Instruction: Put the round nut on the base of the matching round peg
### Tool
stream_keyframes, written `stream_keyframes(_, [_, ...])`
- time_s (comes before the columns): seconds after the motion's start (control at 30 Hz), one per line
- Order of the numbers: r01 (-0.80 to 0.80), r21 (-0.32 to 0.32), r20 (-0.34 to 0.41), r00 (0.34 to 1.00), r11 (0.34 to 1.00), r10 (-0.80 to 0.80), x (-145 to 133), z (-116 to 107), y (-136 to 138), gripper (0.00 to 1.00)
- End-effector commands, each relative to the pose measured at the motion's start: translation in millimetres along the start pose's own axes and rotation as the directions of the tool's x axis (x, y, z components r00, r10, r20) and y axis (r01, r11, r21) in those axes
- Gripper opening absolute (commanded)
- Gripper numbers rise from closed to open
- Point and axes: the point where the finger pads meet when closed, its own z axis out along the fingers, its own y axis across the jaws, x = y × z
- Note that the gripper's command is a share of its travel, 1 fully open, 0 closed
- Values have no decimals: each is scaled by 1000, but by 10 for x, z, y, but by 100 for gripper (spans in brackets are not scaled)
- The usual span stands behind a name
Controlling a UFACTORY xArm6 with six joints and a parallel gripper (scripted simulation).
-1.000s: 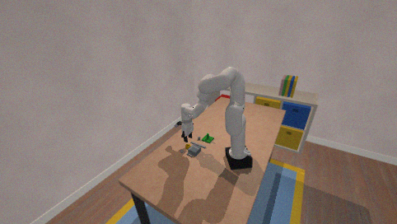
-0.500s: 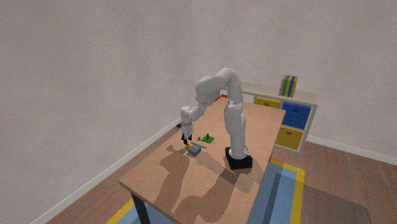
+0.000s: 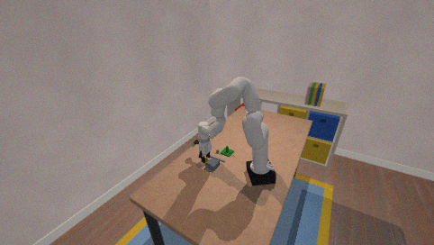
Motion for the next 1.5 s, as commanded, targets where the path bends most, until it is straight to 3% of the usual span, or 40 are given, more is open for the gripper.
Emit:
stream_keyframes(0.0, [0,0,-6,1000,1000,0,22,43,-1,60])
stream_keyframes(0.5, [0,-3,-6,1000,1000,0,12,139,6,60])
stream_keyframes(0.53, [0,-3,-6,1000,1000,0,12,139,6,0])
stream_keyframes(1.47, [0,-2,-6,1000,1000,0,16,100,2,0])
